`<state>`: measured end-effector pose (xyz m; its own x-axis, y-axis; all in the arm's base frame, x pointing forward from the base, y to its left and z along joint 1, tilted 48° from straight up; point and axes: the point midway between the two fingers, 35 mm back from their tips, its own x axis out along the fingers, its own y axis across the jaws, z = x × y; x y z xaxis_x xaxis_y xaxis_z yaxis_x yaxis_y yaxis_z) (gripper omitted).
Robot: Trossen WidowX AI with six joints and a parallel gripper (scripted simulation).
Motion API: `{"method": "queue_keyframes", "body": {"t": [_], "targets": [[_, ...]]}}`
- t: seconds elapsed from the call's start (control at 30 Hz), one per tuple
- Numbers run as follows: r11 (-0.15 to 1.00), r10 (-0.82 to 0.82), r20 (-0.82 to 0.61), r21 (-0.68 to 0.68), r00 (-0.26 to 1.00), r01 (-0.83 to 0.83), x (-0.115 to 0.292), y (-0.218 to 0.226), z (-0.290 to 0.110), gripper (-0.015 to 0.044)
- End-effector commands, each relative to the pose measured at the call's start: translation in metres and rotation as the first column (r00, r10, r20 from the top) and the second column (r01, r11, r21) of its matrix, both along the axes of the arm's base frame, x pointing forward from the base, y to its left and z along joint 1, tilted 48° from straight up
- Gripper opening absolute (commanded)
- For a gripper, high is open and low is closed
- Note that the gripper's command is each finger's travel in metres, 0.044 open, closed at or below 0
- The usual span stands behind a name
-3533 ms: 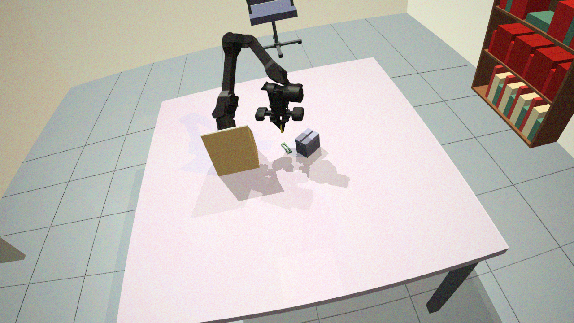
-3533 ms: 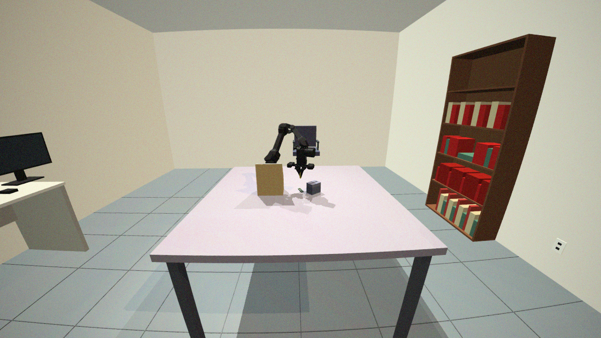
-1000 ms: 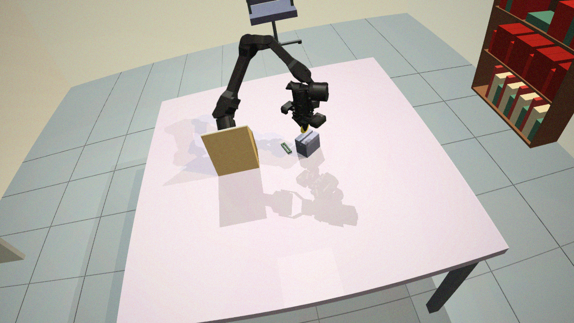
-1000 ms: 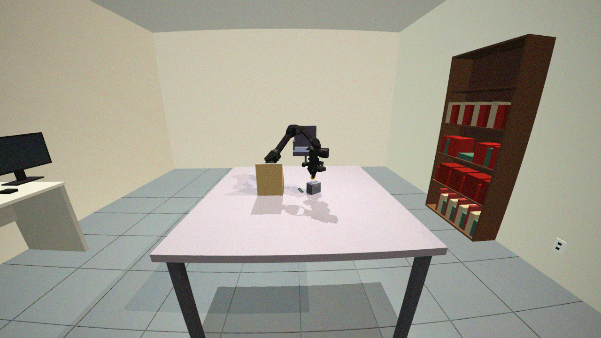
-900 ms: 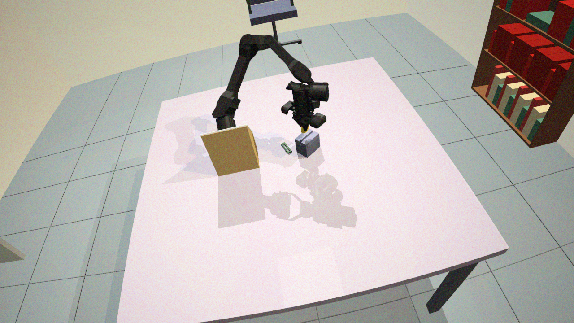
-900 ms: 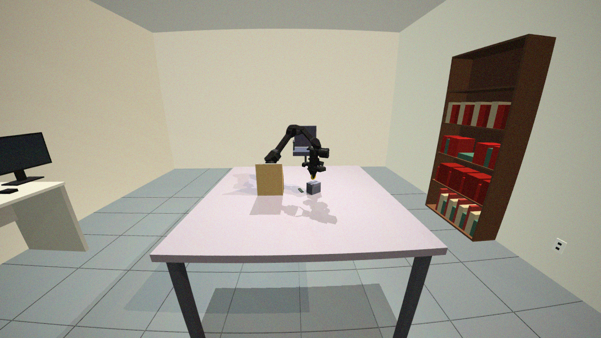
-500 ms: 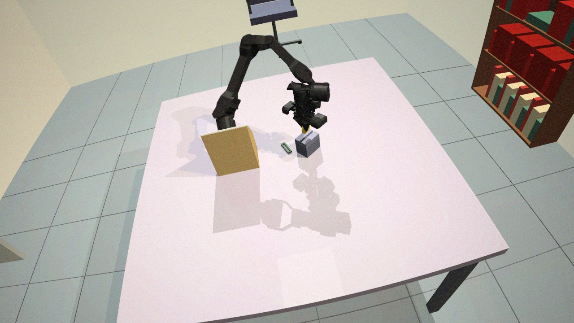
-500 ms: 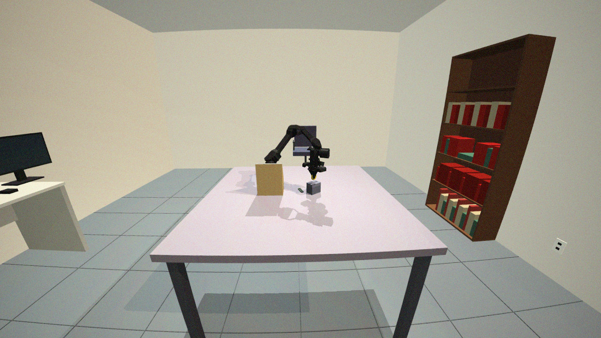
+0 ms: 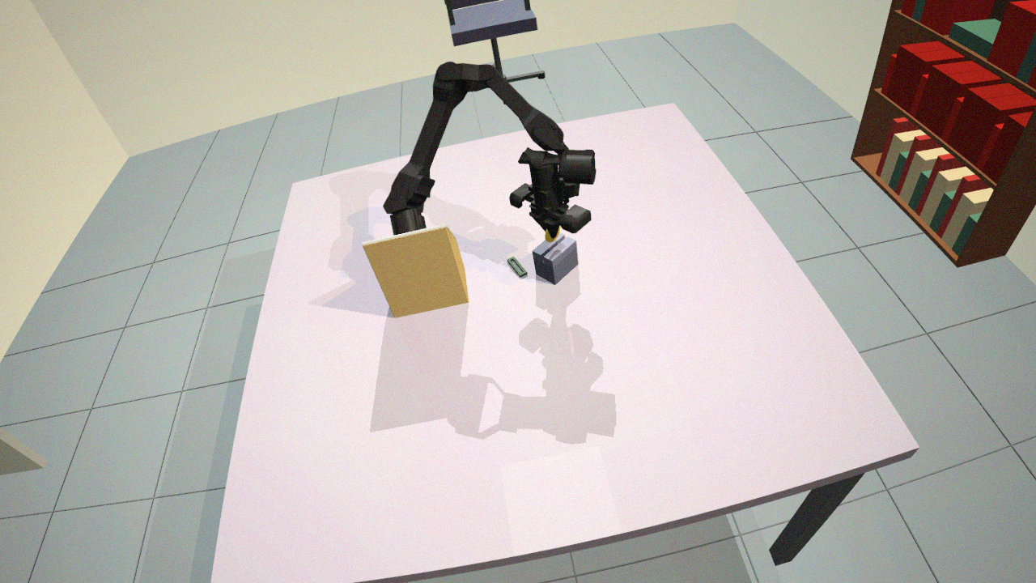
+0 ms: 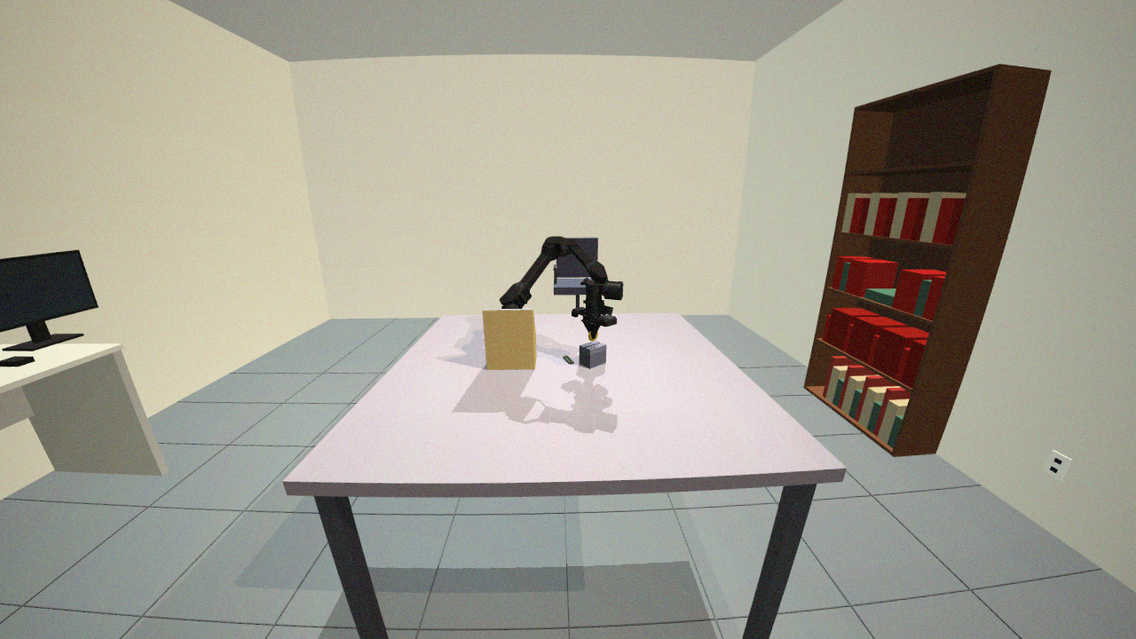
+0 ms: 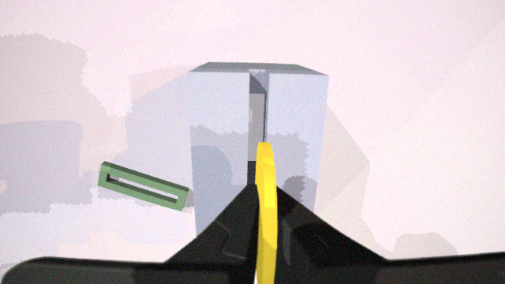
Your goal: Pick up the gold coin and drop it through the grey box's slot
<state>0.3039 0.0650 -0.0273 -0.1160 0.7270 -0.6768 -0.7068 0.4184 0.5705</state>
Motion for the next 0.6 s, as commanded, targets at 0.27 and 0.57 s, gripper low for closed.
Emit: {"method": "queue_keyframes", "body": {"t": [0.27,0.57], "targets": [[1.000,-0.005,-0.005,0.003,1.000,0.005,-0.0010,0.0049,-0.0037,0.0000],[1.000,-0.005,-0.005,0.004,1.000,0.005,-0.0016,0.0079,-0.0063,0.0000]]}}
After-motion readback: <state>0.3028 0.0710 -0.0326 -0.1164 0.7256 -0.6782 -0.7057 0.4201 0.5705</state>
